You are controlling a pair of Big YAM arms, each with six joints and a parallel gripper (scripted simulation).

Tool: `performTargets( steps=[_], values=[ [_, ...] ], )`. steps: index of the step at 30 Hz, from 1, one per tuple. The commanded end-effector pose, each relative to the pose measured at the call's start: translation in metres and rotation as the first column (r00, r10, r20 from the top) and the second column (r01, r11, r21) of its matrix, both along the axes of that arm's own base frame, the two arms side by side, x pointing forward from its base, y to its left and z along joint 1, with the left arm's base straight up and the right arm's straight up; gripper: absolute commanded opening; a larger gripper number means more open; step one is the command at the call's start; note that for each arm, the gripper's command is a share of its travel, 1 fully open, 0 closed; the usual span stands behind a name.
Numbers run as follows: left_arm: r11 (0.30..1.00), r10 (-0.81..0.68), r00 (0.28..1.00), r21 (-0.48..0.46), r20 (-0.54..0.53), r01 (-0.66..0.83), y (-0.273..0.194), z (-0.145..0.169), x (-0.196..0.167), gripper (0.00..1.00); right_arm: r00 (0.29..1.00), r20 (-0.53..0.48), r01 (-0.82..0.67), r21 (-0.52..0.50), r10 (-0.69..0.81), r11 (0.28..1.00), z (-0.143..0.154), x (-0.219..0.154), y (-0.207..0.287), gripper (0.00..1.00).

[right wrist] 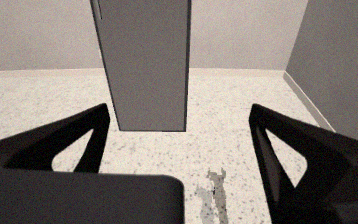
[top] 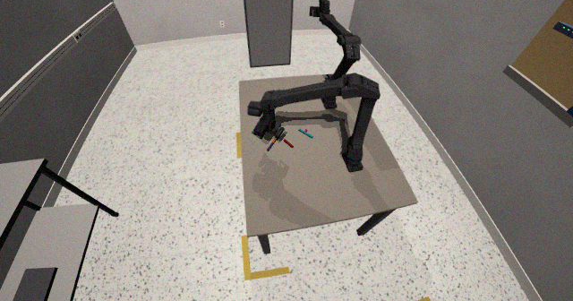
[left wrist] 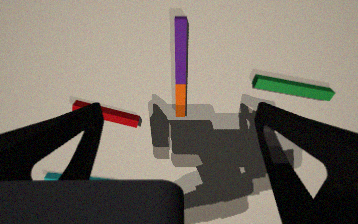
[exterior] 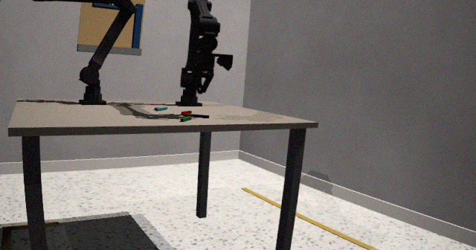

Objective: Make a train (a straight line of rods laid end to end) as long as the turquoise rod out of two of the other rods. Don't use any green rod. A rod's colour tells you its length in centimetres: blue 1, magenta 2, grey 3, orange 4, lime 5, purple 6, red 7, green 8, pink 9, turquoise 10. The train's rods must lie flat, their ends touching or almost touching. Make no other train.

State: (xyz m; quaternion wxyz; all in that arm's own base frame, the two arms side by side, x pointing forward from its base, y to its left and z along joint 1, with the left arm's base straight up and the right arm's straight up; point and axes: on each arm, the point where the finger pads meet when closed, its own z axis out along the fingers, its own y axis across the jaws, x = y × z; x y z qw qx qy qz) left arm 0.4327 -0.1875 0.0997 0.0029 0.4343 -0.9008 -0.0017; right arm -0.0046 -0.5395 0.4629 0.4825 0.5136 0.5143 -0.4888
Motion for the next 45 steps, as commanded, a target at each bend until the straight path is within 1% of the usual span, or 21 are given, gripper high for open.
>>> performTargets(
  steps=[1,4,8,11,13,25,28,29,34,45],
  values=[
    [1.0,-0.002,0.998,-0.023,0.061,0.003,-0.012,0.025,0.018,1.0,1.0,0.007,-0.004,-0.057,0.004,0.998,0.038,0.003,-0.005,1.0],
    [1.0,-0.001,0.998,-0.023,0.062,0.003,-0.012,0.025,0.018,1.0,1.0,0.007,-0.004,-0.057,0.004,0.998,0.038,0.003,-0.005,1.0],
    [0.999,-0.001,0.997,-0.032,0.082,0.004,-0.013,0.042,0.02,1.0,1.0,0.007,-0.004,-0.057,0.004,0.998,0.038,0.003,-0.005,1.0],
    [0.999,-0.001,0.997,-0.032,0.082,0.004,-0.013,0.044,0.02,1.0,1.0,0.007,-0.004,-0.057,0.004,0.998,0.038,0.003,-0.005,1.0],
    [0.999,-0.001,0.997,-0.033,0.083,0.004,-0.012,0.051,0.02,1.0,1.0,0.007,-0.004,-0.057,0.004,0.998,0.038,0.003,-0.005,1.0],
    [0.999,-0.001,0.996,-0.033,0.085,0.004,-0.01,0.12,0.015,1.0,1.0,0.007,-0.004,-0.057,0.004,0.998,0.038,0.003,-0.005,1.0],
    [1.0,-0.001,0.998,-0.027,0.069,0.003,-0.011,0.117,0.016,1.0,1.0,0.007,-0.004,-0.057,0.004,0.998,0.038,0.003,-0.005,1.0],
    [1.0,-0.002,0.999,-0.018,0.05,0.003,-0.011,0.11,0.017,1.0,1.0,0.007,-0.004,-0.057,0.004,0.998,0.038,0.003,-0.005,1.0],
    [1.0,-0.001,0.997,-0.027,0.071,0.003,-0.01,0.131,0.015,1.0,1.0,0.007,-0.004,-0.057,0.004,0.998,0.038,0.003,-0.005,1.0],
    [1.0,-0.001,0.997,-0.031,0.078,0.004,-0.011,0.133,0.016,1.0,1.0,0.007,-0.004,-0.057,0.004,0.998,0.038,0.003,-0.005,1.0]
  ],
)
